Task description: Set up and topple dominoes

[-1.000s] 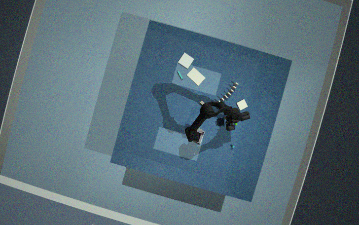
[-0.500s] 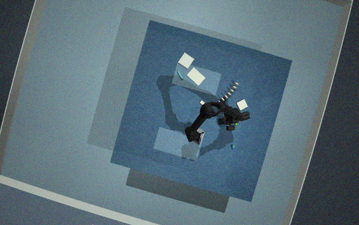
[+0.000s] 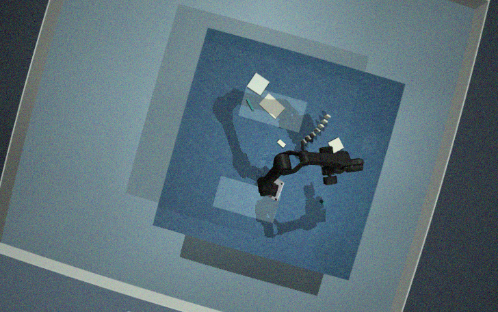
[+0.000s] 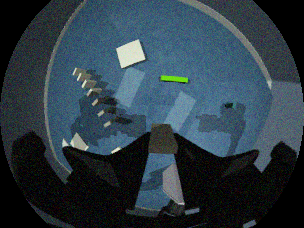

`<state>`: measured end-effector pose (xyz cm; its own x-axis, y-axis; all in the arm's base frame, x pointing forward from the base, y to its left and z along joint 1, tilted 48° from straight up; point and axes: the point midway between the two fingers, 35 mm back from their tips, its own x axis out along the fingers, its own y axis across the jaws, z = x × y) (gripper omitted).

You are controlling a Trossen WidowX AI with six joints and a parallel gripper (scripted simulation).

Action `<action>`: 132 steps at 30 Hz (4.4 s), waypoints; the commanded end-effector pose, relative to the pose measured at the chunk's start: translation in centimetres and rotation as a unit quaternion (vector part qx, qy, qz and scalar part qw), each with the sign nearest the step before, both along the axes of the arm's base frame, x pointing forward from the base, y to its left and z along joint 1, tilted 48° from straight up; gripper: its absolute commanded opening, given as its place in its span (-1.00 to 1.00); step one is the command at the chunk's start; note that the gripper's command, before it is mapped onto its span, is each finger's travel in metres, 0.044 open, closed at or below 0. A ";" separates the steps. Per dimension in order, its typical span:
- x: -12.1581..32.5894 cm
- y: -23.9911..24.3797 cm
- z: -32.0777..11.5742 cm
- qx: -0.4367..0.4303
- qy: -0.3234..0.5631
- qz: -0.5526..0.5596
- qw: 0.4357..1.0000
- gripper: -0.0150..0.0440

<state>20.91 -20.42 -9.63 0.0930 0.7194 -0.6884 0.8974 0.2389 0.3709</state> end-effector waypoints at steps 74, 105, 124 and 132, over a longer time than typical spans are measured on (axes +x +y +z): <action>8.1 7.7 9.0 -0.015 -0.189 0.185 0.964 1.00; 7.2 21.8 12.3 -0.073 -0.659 0.617 0.424 1.00; 7.8 27.1 7.9 -0.072 -0.660 0.616 0.424 1.00; 7.9 28.0 7.2 -0.072 -0.660 0.616 0.424 1.00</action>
